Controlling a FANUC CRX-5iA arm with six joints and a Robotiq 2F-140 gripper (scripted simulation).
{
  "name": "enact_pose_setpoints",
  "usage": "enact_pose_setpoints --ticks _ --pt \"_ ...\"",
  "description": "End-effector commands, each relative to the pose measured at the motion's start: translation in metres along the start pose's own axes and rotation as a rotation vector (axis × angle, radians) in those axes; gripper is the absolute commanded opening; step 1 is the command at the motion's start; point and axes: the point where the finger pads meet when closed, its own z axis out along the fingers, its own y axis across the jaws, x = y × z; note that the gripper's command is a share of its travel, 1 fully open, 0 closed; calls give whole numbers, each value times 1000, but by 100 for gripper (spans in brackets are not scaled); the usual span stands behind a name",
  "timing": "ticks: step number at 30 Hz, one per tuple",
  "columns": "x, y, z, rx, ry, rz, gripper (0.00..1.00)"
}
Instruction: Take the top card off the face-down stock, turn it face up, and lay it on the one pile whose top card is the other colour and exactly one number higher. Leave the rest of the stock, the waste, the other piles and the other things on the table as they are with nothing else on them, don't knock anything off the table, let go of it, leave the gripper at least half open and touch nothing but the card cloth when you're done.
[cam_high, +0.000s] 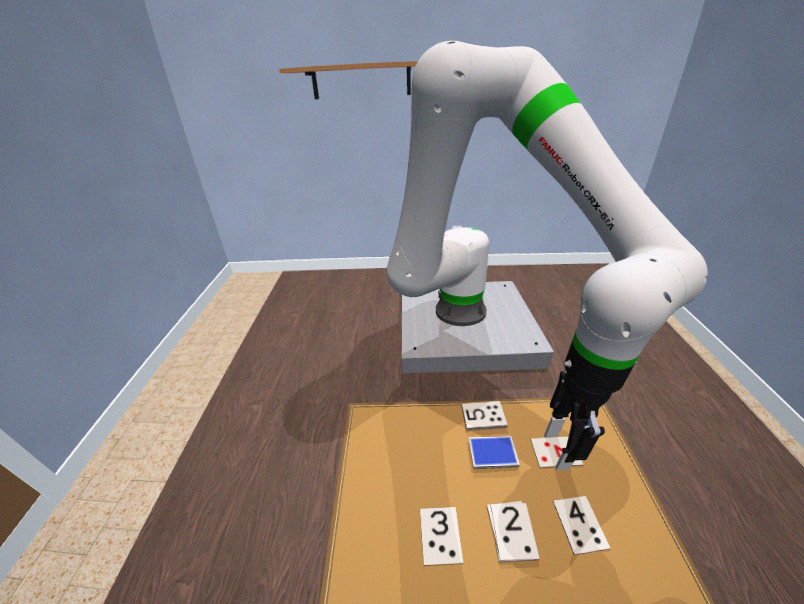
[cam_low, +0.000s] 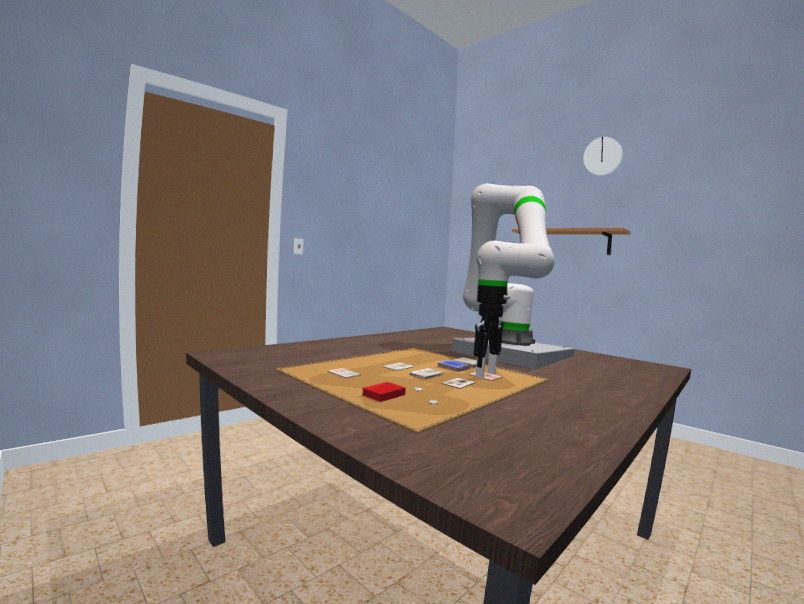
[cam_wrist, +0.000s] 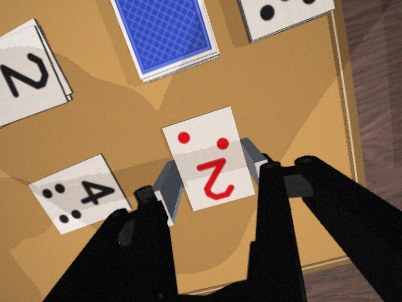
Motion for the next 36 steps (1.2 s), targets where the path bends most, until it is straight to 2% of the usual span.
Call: enact_pose_setpoints --ticks 1,23,36 --pt "0 0 0 0 0 0 41" --pt "0 0 -1 0 0 0 40" --pt "0 0 -34 0 0 0 40"
